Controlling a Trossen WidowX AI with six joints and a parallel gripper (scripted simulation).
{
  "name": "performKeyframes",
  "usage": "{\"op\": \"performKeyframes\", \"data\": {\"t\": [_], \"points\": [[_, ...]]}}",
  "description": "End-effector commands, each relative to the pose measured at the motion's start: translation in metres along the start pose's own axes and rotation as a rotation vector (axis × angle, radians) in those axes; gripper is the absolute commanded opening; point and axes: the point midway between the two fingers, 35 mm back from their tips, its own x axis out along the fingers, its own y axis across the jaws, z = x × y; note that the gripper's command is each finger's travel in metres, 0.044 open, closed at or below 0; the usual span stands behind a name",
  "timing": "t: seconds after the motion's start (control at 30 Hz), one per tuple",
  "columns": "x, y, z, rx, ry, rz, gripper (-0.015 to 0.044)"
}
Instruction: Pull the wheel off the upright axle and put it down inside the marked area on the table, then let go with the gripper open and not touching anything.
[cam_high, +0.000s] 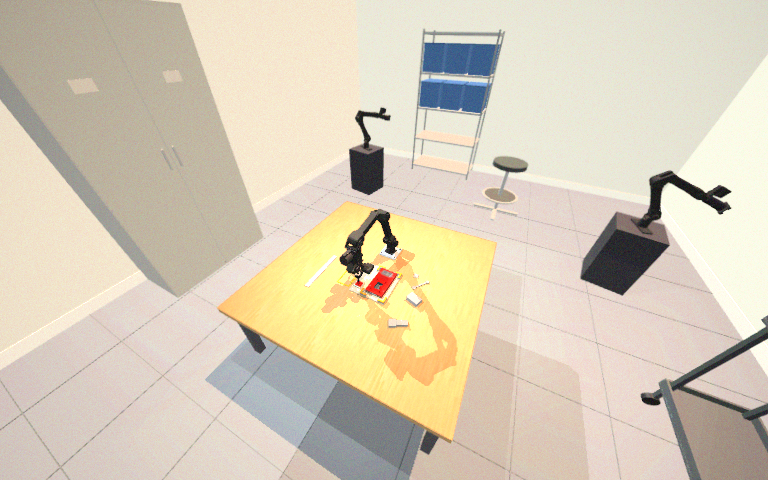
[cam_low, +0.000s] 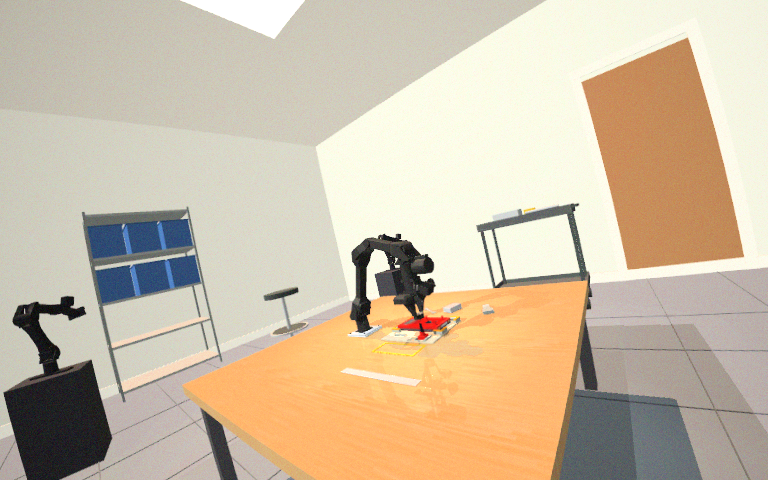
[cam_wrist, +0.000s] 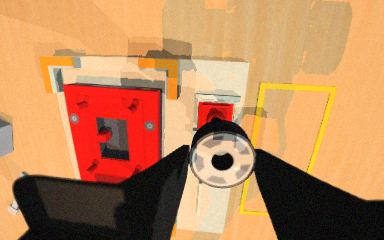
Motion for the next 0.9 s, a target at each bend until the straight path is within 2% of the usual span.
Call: {"op": "performKeyframes", "data": {"t": [0.0, 0.17, 0.87], "points": [[-0.009, 0.000, 0.000, 0.002, -0.001, -0.004, 0.0000], [-0.010, -0.002, -0.001, -0.001, -0.001, 0.000, 0.0000], [-0.018, -0.069, -0.040, 0.002, 0.002, -0.009, 0.0000]]}}
